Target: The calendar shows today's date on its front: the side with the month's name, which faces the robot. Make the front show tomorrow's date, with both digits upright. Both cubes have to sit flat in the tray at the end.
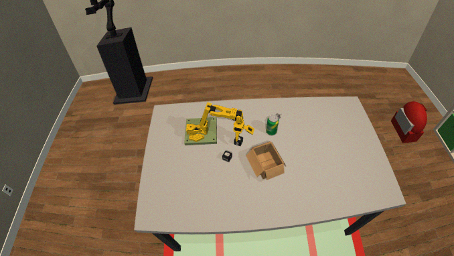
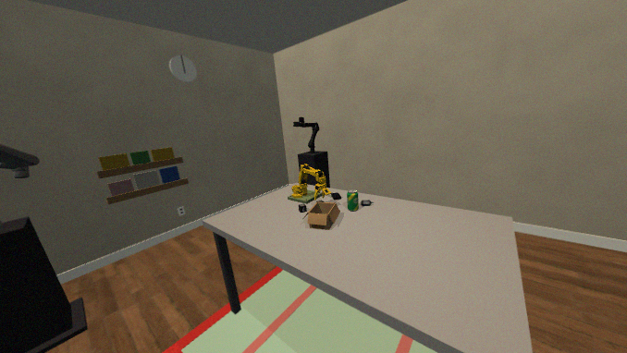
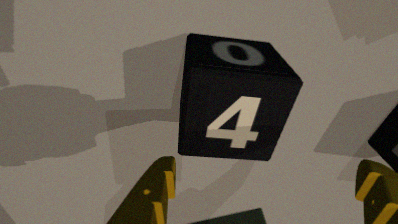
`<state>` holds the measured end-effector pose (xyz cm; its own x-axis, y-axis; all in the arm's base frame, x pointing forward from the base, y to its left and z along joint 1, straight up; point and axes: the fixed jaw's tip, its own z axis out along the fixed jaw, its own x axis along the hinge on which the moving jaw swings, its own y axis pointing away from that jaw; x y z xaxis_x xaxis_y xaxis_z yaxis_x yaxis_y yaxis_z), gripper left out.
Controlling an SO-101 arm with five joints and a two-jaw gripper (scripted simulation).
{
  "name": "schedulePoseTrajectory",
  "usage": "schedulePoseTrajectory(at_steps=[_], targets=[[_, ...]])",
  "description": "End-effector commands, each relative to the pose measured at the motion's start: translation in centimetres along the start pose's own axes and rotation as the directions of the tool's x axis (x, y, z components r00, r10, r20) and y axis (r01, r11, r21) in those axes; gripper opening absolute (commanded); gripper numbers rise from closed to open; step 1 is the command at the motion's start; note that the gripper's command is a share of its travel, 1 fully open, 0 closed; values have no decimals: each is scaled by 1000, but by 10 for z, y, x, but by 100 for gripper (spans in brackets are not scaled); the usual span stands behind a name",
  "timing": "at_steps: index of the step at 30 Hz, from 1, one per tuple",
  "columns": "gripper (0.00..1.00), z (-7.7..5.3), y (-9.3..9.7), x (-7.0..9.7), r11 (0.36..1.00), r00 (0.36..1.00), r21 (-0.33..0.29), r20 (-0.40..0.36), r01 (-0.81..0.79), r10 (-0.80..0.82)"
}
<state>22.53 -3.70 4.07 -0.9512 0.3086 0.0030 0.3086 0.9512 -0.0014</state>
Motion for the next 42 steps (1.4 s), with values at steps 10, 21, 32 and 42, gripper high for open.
schedulePoseTrajectory(at_steps=[10, 21, 32, 42], targets=[[35, 2, 2, 1, 1000, 1000, 1, -19, 19, -19], [35, 5, 2, 1, 1000, 1000, 1, -19, 19, -19], [35, 16, 2, 0, 1000, 1000, 1, -19, 19, -19], [35, 32, 2, 0, 1000, 1000, 1, -19, 19, -19]])
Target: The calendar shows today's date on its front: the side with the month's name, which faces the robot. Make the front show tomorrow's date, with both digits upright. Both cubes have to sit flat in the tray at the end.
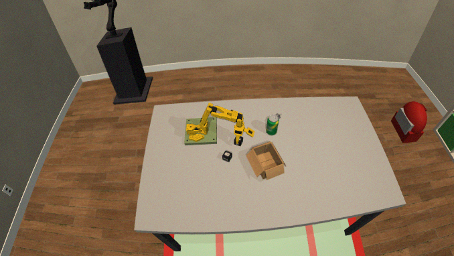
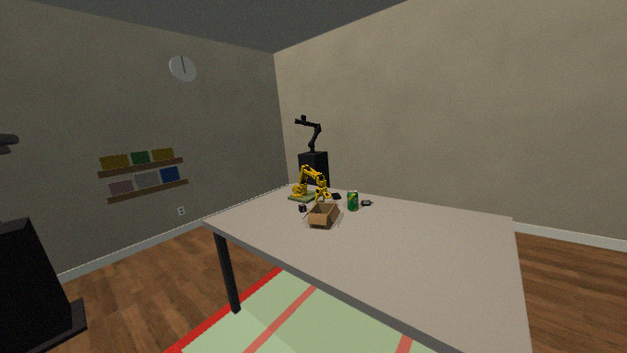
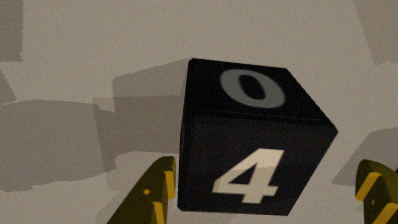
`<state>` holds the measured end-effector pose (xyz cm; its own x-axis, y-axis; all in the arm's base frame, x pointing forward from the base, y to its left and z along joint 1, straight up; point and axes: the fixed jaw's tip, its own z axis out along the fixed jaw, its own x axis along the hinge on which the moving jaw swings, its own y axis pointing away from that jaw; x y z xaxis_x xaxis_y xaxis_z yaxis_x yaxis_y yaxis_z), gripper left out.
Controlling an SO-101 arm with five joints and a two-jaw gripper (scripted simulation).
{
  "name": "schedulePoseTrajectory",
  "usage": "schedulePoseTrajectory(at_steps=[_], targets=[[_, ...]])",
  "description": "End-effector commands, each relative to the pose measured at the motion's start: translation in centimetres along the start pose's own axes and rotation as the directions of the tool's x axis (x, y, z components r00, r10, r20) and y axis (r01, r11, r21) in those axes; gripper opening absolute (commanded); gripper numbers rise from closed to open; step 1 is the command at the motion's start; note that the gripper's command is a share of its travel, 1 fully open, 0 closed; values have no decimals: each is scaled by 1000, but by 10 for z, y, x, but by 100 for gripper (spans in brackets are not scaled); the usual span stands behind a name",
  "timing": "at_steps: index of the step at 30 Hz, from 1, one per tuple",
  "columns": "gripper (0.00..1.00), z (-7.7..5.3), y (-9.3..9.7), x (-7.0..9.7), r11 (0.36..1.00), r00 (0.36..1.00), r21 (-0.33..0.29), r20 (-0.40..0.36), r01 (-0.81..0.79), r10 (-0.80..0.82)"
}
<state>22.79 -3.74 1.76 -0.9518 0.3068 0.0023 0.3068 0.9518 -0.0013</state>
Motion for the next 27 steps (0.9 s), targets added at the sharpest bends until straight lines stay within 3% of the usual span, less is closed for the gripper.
schedulePoseTrajectory(at_steps=[1, 12, 27], targets=[[35, 10, 2, 3, 1000, 1000, 1, -20, 17, -17], [35, 18, 2, 4, 1000, 1000, 1, -20, 17, -17], [35, 19, 1, 4, 1000, 1000, 1, -19, 17, -17]])
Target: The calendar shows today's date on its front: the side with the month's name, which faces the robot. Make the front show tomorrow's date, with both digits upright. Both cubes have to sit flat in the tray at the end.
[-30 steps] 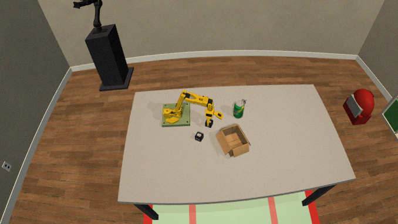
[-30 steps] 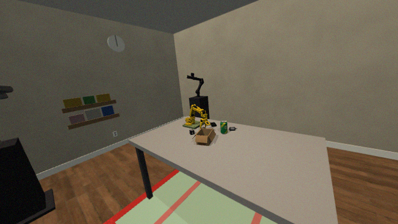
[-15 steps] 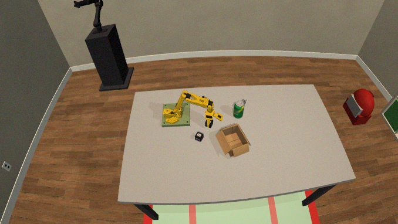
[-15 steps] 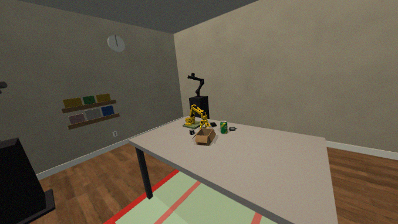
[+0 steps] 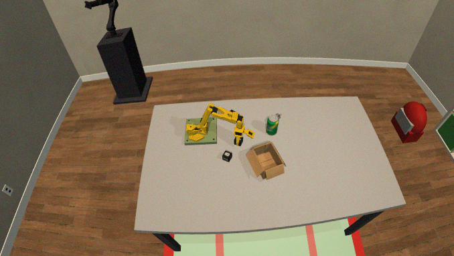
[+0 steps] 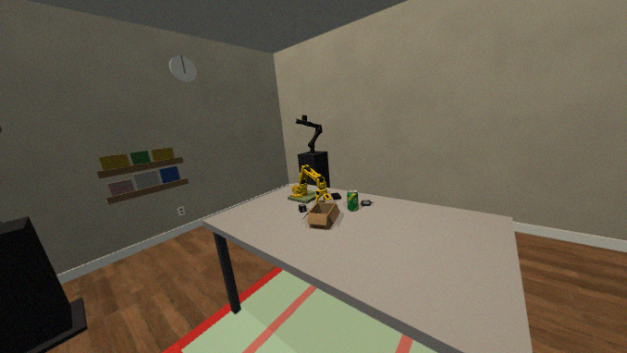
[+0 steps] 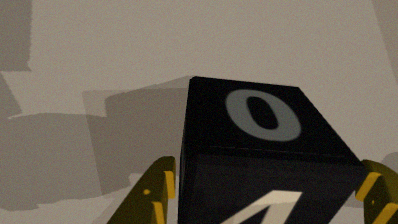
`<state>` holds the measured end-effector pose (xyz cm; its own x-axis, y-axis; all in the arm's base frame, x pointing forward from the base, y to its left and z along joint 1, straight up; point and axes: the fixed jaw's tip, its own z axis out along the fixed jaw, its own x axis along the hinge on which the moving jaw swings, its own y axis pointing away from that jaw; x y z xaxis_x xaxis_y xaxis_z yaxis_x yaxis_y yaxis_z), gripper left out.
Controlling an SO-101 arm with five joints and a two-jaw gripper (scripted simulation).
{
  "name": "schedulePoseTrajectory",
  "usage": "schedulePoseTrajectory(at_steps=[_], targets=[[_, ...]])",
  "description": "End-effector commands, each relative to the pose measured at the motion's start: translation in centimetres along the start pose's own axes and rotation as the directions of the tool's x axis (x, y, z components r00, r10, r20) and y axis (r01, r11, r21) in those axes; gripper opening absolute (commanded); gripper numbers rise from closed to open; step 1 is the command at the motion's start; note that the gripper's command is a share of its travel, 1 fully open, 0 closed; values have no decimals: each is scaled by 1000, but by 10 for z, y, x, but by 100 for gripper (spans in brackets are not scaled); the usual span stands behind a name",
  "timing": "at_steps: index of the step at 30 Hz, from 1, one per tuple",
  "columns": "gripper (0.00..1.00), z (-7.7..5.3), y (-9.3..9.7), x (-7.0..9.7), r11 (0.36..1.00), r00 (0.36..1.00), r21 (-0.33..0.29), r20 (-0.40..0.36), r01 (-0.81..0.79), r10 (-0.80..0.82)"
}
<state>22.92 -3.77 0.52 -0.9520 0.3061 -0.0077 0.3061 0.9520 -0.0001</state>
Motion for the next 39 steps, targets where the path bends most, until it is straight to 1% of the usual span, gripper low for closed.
schedulePoseTrajectory(at_steps=[1, 25, 39], targets=[[35, 6, 1, 5, 1000, 999, 2, -30, 17, -17], [28, 6, -3, 5, 1000, 999, 2, -29, 17, -17], [27, 6, -4, 5, 1000, 999, 1, -29, 17, -17]])
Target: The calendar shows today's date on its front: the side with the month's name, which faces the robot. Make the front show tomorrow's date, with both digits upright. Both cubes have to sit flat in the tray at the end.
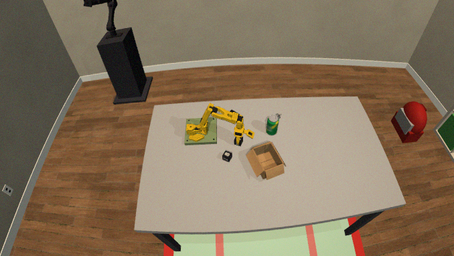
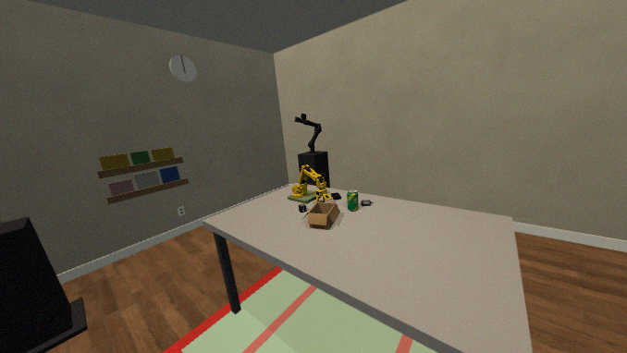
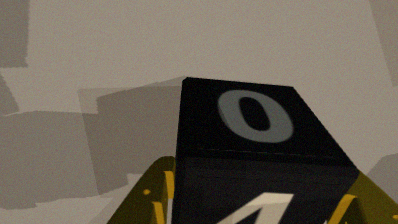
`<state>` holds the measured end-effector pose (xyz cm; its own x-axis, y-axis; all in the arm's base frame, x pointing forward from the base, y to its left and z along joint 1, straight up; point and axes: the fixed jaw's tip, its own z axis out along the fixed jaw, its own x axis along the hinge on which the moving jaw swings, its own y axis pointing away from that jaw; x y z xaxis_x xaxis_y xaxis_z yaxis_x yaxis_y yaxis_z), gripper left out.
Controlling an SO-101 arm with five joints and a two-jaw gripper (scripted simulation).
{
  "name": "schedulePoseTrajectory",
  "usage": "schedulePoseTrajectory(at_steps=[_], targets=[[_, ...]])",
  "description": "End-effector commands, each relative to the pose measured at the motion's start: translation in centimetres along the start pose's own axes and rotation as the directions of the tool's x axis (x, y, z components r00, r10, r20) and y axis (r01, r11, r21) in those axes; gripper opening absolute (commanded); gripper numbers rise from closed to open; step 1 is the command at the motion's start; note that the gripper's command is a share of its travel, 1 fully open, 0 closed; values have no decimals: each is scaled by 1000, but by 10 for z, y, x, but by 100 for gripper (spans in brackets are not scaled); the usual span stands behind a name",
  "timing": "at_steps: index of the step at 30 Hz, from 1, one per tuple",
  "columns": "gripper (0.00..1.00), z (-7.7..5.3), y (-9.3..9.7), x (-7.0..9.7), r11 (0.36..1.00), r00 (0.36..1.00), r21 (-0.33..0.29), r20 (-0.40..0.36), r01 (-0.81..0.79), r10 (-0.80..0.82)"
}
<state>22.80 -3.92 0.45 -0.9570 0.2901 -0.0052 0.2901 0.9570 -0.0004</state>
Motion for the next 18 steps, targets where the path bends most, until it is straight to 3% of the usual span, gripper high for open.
schedulePoseTrajectory(at_steps=[1, 10, 18], targets=[[27, 6, -3, 4, 1000, 1000, 1, -27, 0, 0], [26, 6, -3, 4, 1000, 1000, 1, -27, 0, 0], [17, 6, -3, 4, 1000, 1000, 1, -27, 0, 0]])
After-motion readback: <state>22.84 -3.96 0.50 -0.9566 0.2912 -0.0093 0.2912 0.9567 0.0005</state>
